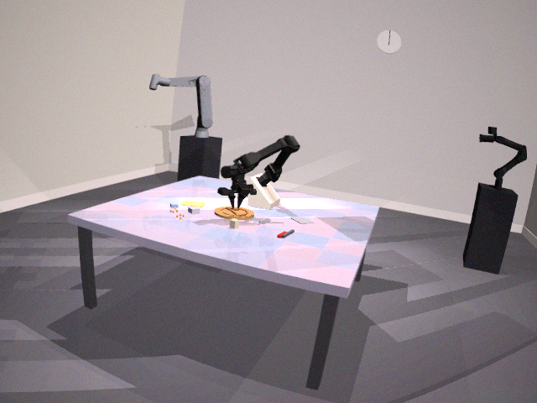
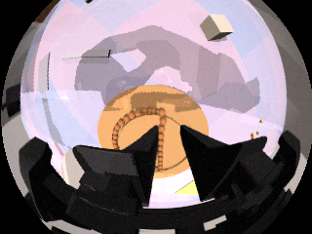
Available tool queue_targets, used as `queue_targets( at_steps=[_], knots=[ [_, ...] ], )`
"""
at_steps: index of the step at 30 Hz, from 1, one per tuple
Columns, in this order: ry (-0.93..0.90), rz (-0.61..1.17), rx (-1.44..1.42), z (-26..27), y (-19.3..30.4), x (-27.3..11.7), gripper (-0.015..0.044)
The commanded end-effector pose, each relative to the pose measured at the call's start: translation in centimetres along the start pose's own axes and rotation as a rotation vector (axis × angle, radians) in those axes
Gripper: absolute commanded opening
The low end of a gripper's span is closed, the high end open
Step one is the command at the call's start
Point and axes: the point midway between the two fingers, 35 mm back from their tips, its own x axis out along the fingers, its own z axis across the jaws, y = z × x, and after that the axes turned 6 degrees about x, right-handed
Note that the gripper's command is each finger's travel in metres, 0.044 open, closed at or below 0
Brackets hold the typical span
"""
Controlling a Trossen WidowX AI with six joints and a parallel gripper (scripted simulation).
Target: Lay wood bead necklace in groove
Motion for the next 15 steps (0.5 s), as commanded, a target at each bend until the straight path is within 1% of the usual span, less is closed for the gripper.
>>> queue_targets(
  at_steps=[1,15],
  knots=[
    [-0.008,0.004,0.006,0.2,0.1,0.7,0.0120],
    [-0.016,0.008,0.011,0.4,0.3,2.9,0.0120]
  ],
)
